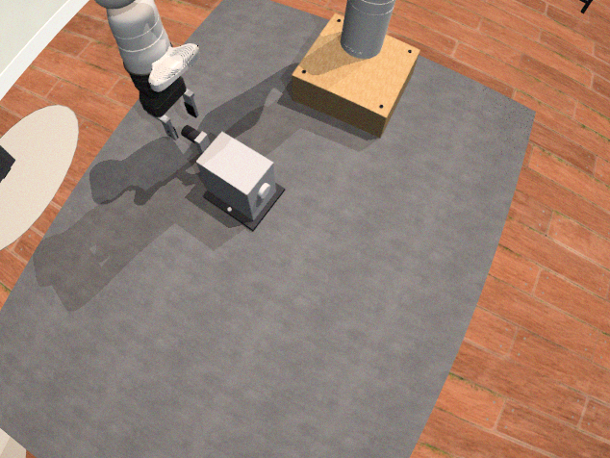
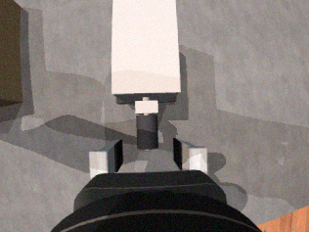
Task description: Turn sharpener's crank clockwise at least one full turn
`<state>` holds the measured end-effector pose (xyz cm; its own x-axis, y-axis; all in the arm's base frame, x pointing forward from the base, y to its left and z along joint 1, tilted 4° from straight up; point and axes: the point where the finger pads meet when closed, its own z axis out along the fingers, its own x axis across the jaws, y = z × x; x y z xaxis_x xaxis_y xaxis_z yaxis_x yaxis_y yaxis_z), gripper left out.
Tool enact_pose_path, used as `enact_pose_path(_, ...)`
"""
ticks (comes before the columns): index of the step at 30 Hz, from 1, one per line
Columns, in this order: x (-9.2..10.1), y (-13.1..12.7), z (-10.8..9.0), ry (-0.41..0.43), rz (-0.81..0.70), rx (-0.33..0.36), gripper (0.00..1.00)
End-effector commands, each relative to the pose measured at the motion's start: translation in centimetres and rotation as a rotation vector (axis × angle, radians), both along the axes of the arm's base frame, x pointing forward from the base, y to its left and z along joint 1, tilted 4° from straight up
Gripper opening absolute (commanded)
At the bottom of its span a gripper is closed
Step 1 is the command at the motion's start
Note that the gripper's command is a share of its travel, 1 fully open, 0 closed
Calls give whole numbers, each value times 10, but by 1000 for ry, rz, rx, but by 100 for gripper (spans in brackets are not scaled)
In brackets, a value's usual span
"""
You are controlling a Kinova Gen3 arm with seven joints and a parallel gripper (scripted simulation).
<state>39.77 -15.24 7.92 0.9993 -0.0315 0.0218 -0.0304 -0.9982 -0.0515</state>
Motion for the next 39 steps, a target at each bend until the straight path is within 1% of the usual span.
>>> enact_pose_path(1, 1, 2, -4, -3, -9, 5, 97)
enact_pose_path(27, 2, 4, -30, -5, 1, 5, 97)
enact_pose_path(39, 2, 5, -35, -4, 2, 4, 97)
